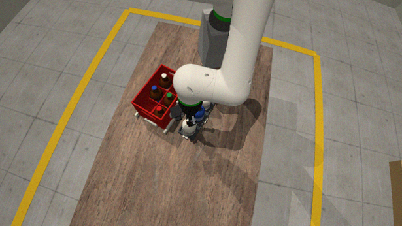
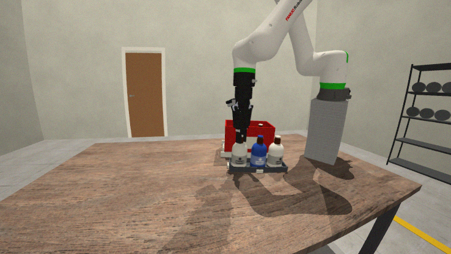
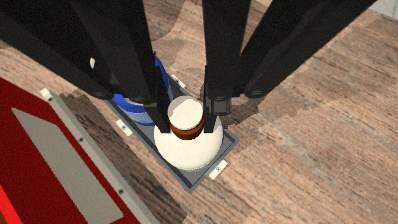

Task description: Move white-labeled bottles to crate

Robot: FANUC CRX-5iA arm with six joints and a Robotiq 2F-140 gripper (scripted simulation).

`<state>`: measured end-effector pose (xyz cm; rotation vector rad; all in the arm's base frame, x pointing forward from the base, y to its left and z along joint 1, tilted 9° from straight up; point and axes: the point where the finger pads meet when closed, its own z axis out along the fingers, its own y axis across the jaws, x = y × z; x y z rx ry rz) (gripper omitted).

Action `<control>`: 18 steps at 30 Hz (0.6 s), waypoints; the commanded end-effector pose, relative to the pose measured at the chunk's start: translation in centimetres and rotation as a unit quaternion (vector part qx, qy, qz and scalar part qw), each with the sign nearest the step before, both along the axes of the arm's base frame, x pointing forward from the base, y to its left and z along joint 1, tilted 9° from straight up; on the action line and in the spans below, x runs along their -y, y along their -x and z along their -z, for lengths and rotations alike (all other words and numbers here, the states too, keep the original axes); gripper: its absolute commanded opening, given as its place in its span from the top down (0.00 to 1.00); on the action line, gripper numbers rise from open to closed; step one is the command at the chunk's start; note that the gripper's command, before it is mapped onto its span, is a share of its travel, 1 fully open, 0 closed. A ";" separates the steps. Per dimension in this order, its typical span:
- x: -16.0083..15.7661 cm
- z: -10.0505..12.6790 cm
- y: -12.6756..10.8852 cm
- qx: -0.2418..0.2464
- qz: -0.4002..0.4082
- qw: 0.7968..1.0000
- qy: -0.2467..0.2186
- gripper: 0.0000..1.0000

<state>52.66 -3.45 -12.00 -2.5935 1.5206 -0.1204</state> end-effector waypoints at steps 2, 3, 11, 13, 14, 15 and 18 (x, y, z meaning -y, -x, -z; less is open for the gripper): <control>0.0 -0.1 -0.1 0.001 0.000 1.000 0.000 0.90; 0.0 -0.1 -0.1 0.001 0.000 1.000 0.000 0.90; 0.0 -0.3 0.0 0.001 0.000 1.000 0.000 0.90; 0.0 -0.3 0.0 0.001 0.000 1.000 0.000 0.90; 0.0 -0.3 0.0 0.001 0.000 1.000 0.000 0.90; 0.0 -0.3 0.0 0.001 0.000 1.000 0.000 0.90; 0.0 -0.4 0.0 0.001 0.000 1.000 0.000 0.90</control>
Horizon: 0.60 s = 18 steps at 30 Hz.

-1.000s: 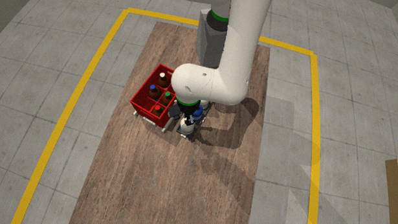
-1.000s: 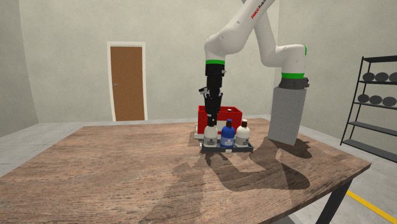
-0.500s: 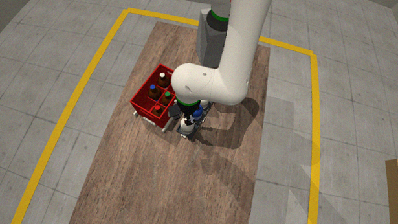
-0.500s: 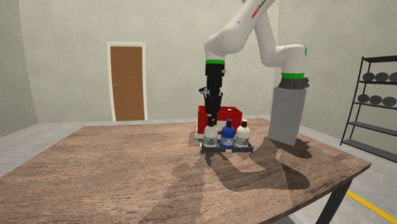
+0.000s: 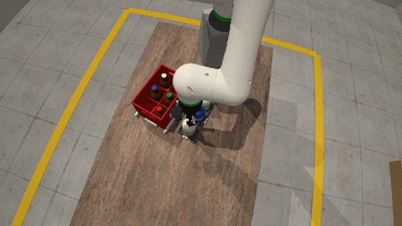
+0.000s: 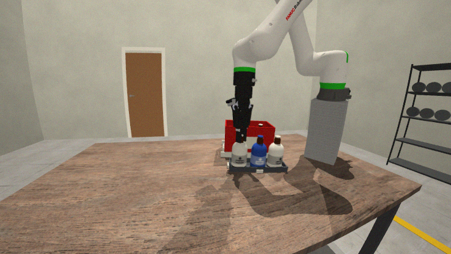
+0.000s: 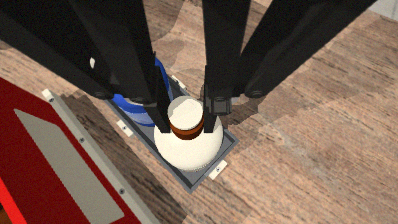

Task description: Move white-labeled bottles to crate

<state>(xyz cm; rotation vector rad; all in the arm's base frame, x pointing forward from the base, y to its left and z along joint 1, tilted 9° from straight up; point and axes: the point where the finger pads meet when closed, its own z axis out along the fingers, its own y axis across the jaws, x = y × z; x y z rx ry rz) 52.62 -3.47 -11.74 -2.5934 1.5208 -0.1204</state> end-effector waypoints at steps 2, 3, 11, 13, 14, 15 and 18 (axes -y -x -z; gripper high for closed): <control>0.0 -0.2 -0.1 0.001 0.000 1.000 0.000 0.90; 0.0 -0.2 -0.1 0.001 0.000 1.000 0.000 0.90; 0.0 -0.5 0.0 0.001 0.000 1.000 0.000 0.90; 0.0 -0.5 0.0 0.001 0.000 1.000 0.000 0.90; 0.0 -0.6 0.0 0.001 0.000 1.000 0.000 0.90; 0.0 -0.6 0.0 0.001 0.000 1.000 0.000 0.90; 0.0 -0.7 0.0 0.001 0.000 1.000 0.000 0.90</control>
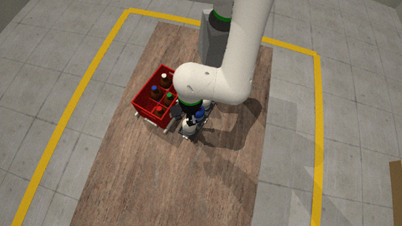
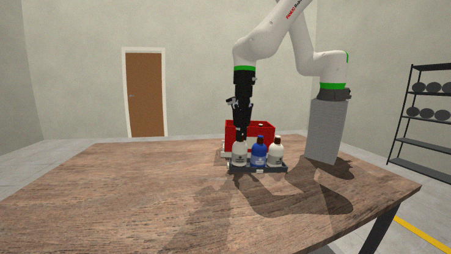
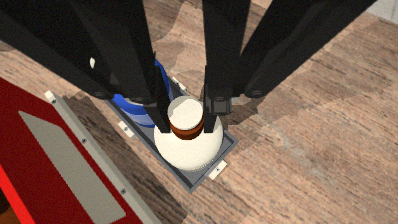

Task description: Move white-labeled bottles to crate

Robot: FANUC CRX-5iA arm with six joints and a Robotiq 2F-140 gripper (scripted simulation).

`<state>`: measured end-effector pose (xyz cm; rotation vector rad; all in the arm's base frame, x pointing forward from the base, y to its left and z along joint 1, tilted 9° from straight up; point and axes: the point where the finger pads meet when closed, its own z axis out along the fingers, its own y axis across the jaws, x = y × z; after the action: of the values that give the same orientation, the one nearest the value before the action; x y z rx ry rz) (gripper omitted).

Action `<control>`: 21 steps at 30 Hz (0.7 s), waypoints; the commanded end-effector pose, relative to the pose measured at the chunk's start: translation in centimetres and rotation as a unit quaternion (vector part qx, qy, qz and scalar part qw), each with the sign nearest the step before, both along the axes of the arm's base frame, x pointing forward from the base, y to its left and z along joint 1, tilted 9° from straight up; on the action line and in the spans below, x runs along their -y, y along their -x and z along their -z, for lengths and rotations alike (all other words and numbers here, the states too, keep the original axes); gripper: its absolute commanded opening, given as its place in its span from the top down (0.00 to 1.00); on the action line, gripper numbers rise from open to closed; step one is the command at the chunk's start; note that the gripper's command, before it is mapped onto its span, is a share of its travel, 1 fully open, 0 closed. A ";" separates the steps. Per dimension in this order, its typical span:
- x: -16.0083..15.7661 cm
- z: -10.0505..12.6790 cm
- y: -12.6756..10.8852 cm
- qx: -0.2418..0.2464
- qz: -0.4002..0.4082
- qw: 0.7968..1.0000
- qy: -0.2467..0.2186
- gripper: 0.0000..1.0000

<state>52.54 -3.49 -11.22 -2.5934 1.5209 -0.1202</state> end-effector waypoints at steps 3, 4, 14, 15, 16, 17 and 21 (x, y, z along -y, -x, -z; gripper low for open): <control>0.0 -0.3 -0.1 0.001 0.000 1.000 0.000 0.90; 0.0 -0.3 0.0 0.001 0.000 1.000 0.000 0.90; 0.1 -0.8 0.0 0.001 0.000 1.000 0.000 0.90; 0.1 -0.8 0.0 0.001 0.000 1.000 0.000 0.90; 0.1 -0.9 0.0 0.001 0.000 1.000 0.000 0.90; 0.1 -0.9 0.0 0.001 0.000 1.000 0.000 0.90; 0.1 -1.2 0.1 0.001 0.000 1.000 0.000 0.90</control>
<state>52.39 -3.55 -10.19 -2.5934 1.5208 -0.1204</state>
